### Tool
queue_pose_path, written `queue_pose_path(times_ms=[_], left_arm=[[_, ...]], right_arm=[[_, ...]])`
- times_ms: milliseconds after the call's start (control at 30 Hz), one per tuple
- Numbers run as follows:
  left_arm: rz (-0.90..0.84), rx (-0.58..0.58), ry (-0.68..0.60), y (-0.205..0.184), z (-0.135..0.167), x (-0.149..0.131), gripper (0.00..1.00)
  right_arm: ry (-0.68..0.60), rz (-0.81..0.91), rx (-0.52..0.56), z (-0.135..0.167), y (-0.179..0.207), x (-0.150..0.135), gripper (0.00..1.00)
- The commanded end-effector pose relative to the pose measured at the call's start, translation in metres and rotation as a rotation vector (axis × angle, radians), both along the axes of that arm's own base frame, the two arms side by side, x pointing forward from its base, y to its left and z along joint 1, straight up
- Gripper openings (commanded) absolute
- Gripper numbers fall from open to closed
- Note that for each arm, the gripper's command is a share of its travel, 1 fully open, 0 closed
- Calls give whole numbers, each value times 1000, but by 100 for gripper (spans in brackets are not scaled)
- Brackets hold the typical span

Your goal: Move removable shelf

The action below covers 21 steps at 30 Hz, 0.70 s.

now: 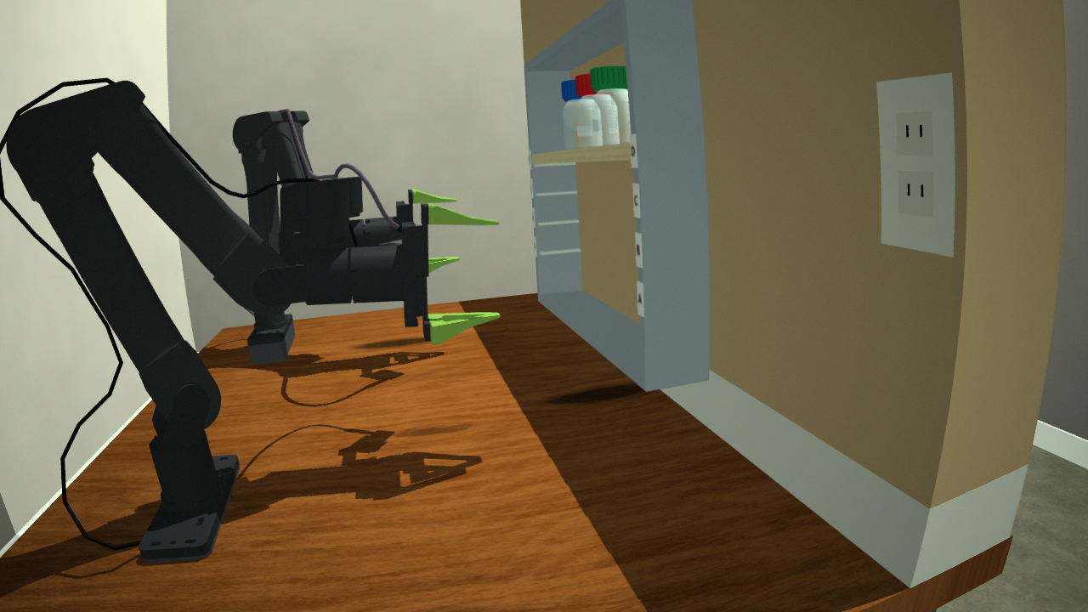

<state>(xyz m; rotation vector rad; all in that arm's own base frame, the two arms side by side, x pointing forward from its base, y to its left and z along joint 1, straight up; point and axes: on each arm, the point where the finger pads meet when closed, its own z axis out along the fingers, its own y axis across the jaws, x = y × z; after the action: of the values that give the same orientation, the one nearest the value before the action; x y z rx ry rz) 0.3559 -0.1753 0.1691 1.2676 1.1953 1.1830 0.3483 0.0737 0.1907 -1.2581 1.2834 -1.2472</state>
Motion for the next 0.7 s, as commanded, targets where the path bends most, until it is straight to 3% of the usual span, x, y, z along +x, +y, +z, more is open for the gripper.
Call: queue_pose_path(times_ms=[0,667], left_arm=[[-8,-24,-33,-5,9,11,100],[-8,-24,-33,-6,-7,41,100]], right_arm=[[-67,9,35,18,3,12,100],[-67,9,35,2,2,41,100]])
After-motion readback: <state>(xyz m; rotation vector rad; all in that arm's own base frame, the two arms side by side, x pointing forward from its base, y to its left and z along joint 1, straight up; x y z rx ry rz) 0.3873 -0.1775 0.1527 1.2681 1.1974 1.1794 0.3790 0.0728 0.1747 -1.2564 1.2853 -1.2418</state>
